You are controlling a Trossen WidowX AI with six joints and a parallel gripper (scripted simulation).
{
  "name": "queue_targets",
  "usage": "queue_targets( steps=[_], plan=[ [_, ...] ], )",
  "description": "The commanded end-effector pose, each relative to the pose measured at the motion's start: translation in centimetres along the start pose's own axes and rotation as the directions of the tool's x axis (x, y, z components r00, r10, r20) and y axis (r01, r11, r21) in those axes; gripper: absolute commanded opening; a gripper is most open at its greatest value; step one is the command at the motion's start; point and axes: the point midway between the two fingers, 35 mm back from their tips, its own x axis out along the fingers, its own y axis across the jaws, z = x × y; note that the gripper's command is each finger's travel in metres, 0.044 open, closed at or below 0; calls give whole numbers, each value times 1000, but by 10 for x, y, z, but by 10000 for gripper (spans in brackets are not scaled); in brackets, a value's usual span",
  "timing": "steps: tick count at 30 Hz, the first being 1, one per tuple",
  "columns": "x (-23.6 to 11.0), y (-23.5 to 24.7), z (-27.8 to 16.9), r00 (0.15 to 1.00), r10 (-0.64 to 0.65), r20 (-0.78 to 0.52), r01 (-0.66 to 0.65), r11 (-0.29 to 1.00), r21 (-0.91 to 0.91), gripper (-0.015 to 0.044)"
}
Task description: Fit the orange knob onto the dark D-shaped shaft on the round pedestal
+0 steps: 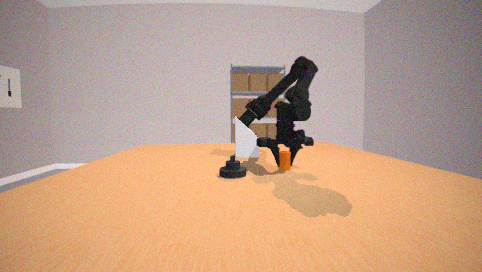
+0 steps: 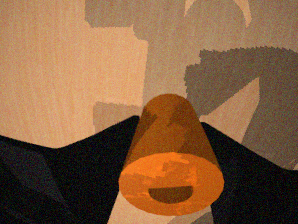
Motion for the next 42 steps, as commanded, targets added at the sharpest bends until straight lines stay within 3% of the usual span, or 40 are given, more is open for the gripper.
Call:
queue_targets(
  steps=[1, 5, 24, 42],
  plan=[
    [-1, -1, 0, 1000, -2, 0, 2, 1000, 5, 105],
    [-20, -3, 5, 1000, -10, 0, 10, 1000, 4, 0],
    [-139, -1, 0, 1000, -7, -1, 7, 1000, 5, 0],
    [-131, -36, 18, 1000, -12, 0, 12, 1000, 4, 0]
  ],
)
